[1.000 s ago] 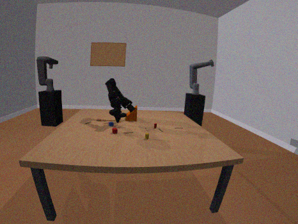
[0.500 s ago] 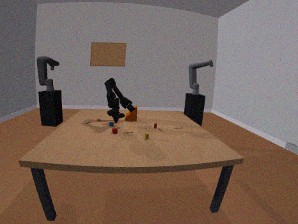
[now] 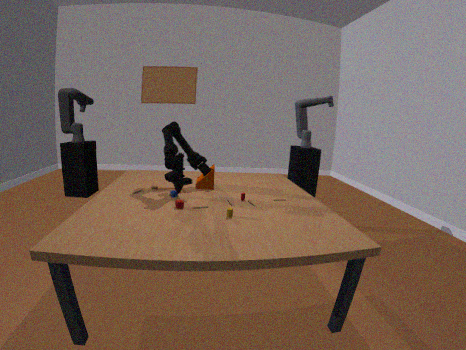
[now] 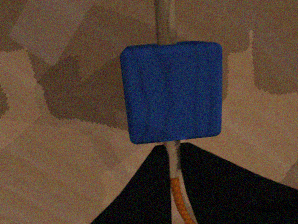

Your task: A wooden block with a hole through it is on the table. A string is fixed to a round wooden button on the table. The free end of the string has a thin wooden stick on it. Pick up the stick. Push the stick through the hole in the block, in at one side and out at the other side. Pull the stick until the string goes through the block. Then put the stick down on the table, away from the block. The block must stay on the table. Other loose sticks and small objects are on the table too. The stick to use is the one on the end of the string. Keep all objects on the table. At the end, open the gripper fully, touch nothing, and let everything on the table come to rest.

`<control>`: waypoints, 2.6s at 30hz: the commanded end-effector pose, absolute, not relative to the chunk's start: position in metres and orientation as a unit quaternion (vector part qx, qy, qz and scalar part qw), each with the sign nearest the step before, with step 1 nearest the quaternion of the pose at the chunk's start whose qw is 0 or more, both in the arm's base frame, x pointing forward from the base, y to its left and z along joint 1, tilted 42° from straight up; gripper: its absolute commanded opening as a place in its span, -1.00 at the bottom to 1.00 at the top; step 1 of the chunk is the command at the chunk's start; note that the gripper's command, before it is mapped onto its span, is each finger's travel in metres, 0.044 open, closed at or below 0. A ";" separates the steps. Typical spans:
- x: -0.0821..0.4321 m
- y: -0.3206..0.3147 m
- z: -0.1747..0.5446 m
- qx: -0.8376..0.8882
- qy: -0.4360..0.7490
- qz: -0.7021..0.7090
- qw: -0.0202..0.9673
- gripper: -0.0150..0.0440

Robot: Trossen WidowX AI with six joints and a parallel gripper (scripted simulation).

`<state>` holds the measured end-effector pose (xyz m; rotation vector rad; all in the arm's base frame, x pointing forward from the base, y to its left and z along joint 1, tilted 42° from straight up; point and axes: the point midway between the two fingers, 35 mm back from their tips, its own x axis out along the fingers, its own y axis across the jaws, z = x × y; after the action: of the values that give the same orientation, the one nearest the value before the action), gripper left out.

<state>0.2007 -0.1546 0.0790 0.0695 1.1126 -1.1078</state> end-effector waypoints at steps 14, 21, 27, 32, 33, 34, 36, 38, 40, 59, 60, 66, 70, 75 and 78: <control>0.205 -0.113 0.123 0.035 0.503 -0.497 0.707 -0.08; 0.202 -0.101 0.138 0.033 0.502 -0.498 0.707 -0.08; 0.208 -0.106 0.137 -0.080 0.575 -0.408 0.705 -0.08; 0.214 -0.110 0.142 -0.240 0.653 -0.266 0.667 -0.08; 0.215 -0.111 0.142 -0.271 0.664 -0.236 0.656 -0.08; 0.216 -0.112 0.143 -0.301 0.675 -0.205 0.642 -0.08; 0.218 -0.114 0.145 -0.359 0.691 -0.142 0.612 -0.08; 0.220 -0.116 0.147 -0.414 0.701 -0.077 0.576 -0.08; 0.223 -0.118 0.148 -0.466 0.705 -0.013 0.535 -0.08; 0.238 -0.132 0.161 -0.696 0.566 0.421 0.135 -0.08; 0.238 -0.133 0.161 -0.700 0.553 0.438 0.113 -0.08; 0.241 -0.135 0.163 -0.709 0.498 0.499 0.030 -0.08; 0.241 -0.135 0.163 -0.709 0.498 0.499 0.030 -0.08; 0.241 -0.135 0.163 -0.709 0.498 0.499 0.030 -0.08; 0.241 -0.135 0.163 -0.709 0.498 0.499 0.030 -0.08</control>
<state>0.2398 -0.1338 0.1640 -2.1717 1.5441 1.4936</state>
